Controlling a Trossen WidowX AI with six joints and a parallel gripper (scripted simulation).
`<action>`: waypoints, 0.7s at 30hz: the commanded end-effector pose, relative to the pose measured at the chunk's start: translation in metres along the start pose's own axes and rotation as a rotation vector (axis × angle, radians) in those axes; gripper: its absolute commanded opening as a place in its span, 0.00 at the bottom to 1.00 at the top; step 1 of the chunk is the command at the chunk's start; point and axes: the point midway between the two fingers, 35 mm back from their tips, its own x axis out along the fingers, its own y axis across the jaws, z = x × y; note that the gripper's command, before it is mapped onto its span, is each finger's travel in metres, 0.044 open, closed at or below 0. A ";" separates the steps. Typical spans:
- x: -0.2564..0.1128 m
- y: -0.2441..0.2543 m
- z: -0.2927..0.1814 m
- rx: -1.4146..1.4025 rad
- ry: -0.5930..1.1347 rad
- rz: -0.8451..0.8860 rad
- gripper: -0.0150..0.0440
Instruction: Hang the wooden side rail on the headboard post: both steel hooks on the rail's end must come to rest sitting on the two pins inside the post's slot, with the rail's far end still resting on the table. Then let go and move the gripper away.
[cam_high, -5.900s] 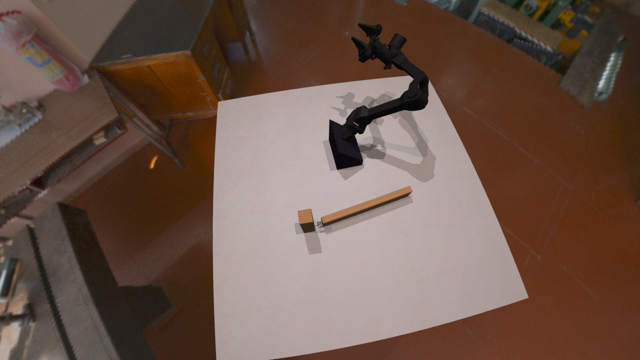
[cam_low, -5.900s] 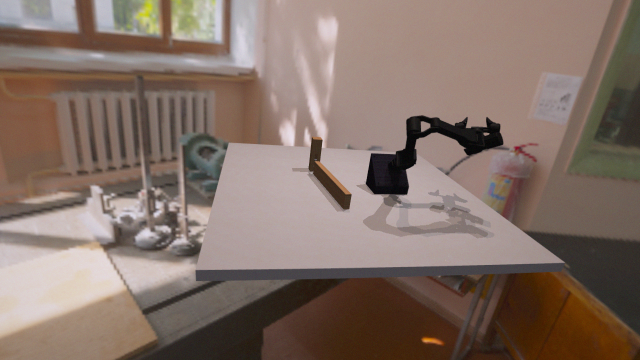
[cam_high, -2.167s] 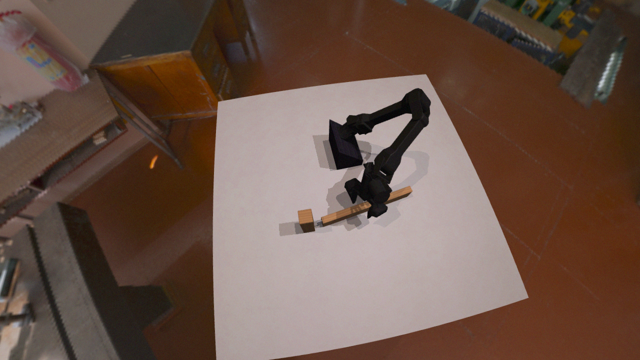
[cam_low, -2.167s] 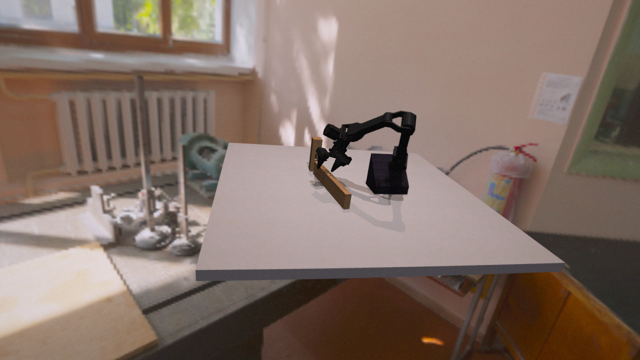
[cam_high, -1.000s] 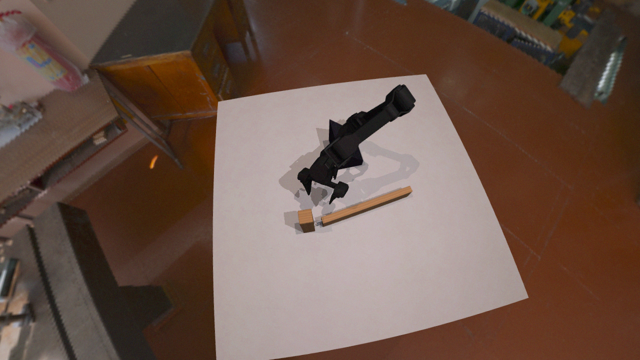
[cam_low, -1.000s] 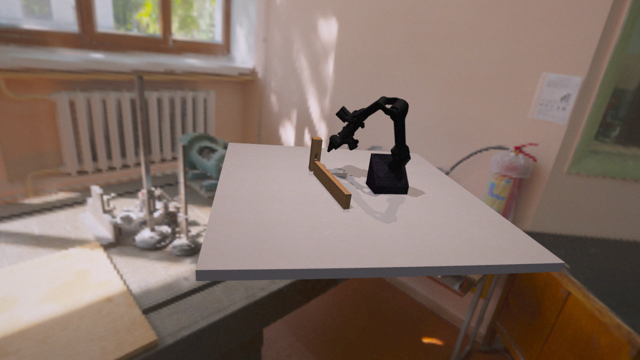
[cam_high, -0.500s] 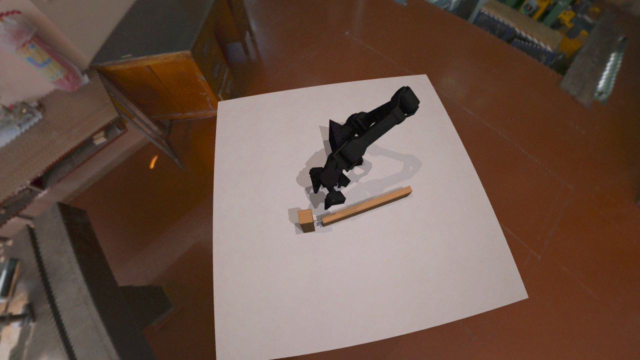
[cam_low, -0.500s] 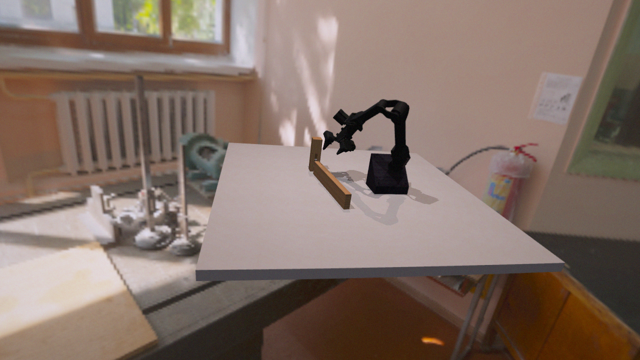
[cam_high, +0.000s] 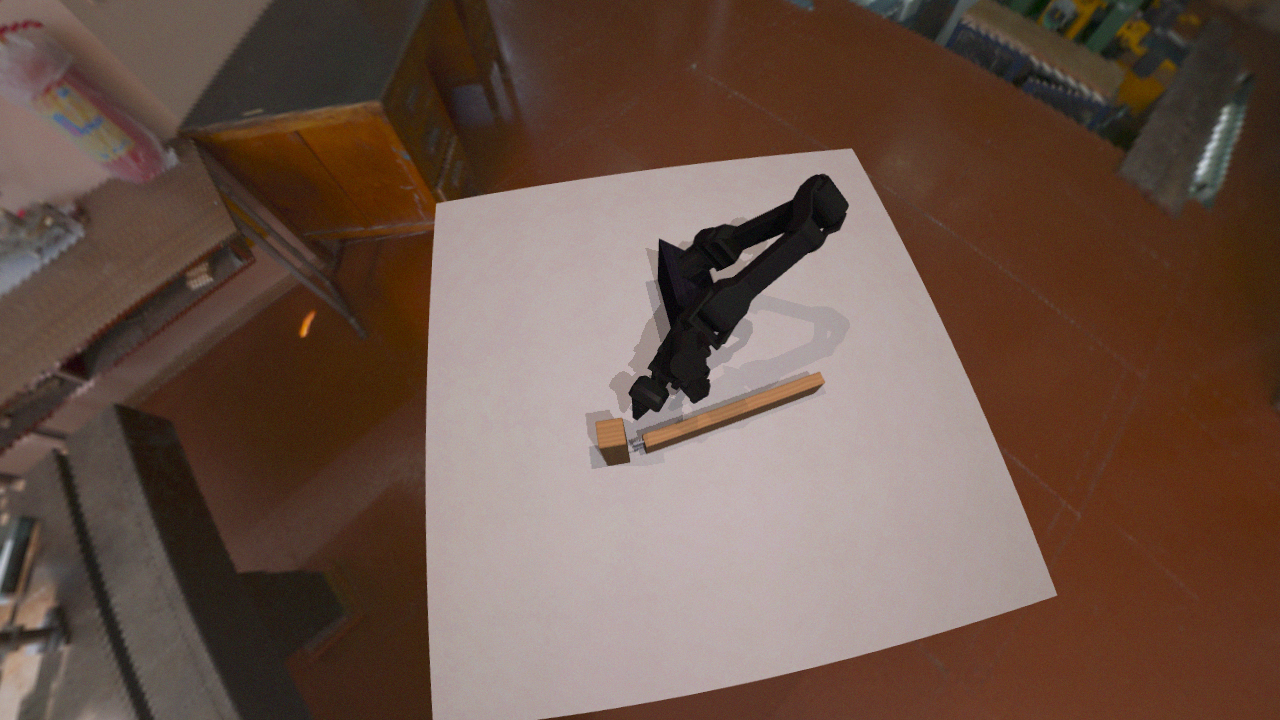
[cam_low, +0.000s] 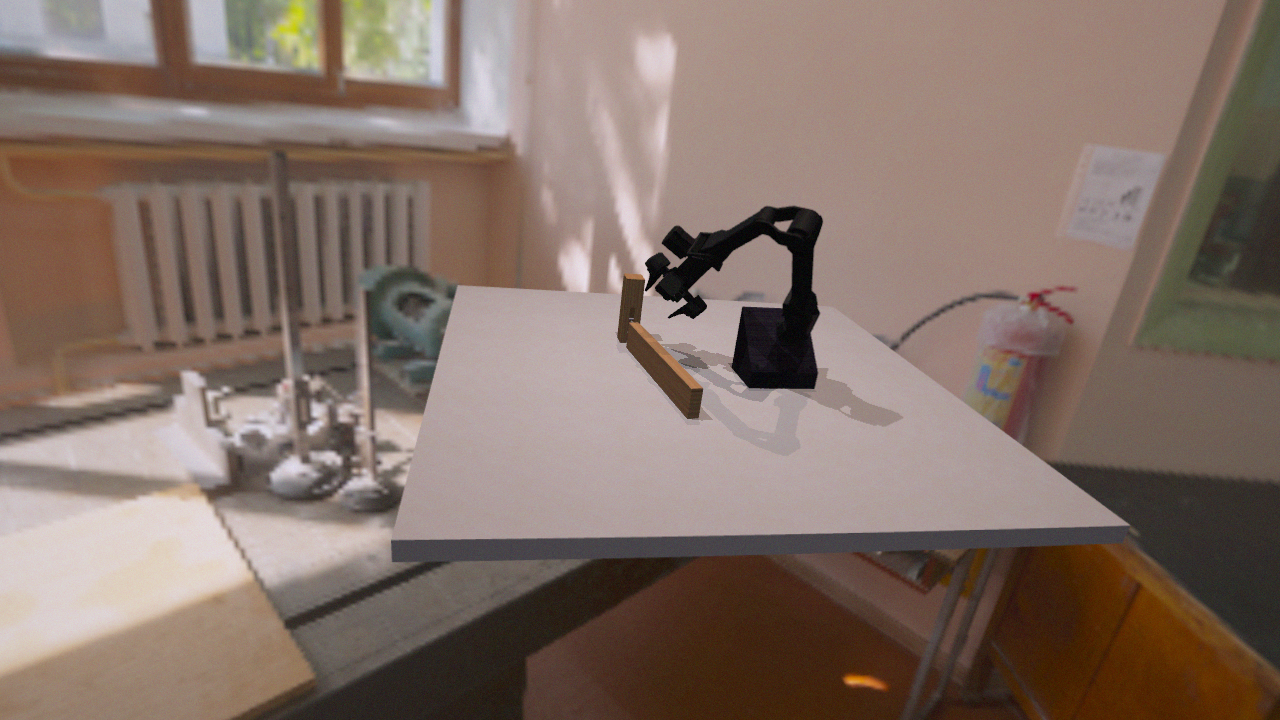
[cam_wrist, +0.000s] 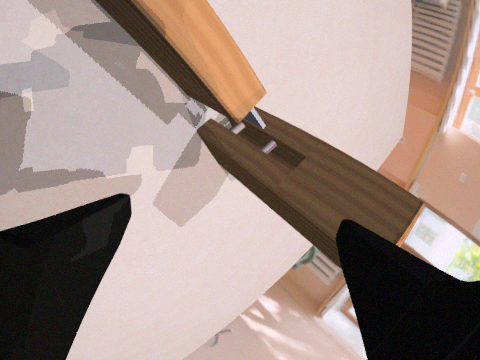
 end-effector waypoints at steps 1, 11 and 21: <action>-0.001 0.004 0.011 0.729 0.065 -0.120 1.00; -0.005 0.003 0.019 1.324 0.022 -0.249 1.00; -0.009 0.002 0.028 1.918 -0.114 -0.365 1.00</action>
